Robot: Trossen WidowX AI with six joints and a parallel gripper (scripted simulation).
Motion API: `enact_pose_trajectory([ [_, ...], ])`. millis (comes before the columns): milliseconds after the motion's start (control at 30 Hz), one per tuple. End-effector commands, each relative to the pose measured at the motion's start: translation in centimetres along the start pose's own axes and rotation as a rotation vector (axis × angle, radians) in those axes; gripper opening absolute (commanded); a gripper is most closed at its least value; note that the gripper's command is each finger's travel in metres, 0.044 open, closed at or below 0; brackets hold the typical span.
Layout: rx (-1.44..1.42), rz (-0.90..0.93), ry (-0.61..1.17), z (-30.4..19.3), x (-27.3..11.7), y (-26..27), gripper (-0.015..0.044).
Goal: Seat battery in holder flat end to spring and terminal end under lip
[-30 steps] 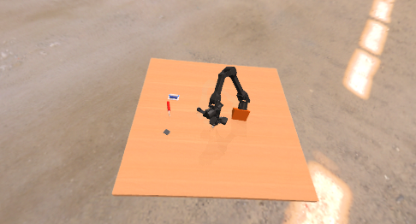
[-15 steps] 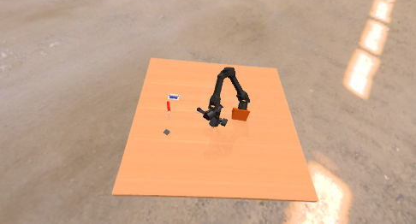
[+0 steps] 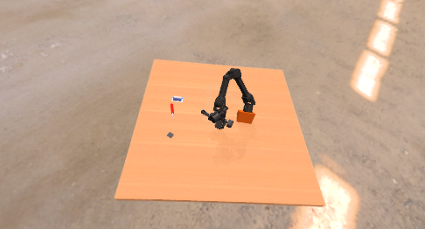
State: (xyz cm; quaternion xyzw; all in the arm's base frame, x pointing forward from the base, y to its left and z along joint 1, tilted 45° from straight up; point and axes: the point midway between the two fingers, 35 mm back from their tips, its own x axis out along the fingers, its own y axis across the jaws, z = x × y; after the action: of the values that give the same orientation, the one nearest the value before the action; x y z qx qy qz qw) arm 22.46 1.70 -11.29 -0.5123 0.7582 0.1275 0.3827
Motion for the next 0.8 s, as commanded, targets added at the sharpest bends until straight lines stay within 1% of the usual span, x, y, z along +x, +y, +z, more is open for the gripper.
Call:
enact_pose_trajectory([
  [0, 0.013, -0.009, -0.023, 0.3, -3.0, -0.3, 0.0059],
  [67, 0.013, -0.009, -0.023, 0.3, -3.7, -0.2, 0.0059],
  [200, 0.055, -0.008, -0.024, 0.2, -3.8, -0.5, 0.0059],
  [467, 0.554, 0.003, -0.038, -1.1, -4.8, -4.7, 0.0059],
  [767, 1.129, 0.009, -0.046, -3.8, -5.8, -9.3, 0.0059],
])
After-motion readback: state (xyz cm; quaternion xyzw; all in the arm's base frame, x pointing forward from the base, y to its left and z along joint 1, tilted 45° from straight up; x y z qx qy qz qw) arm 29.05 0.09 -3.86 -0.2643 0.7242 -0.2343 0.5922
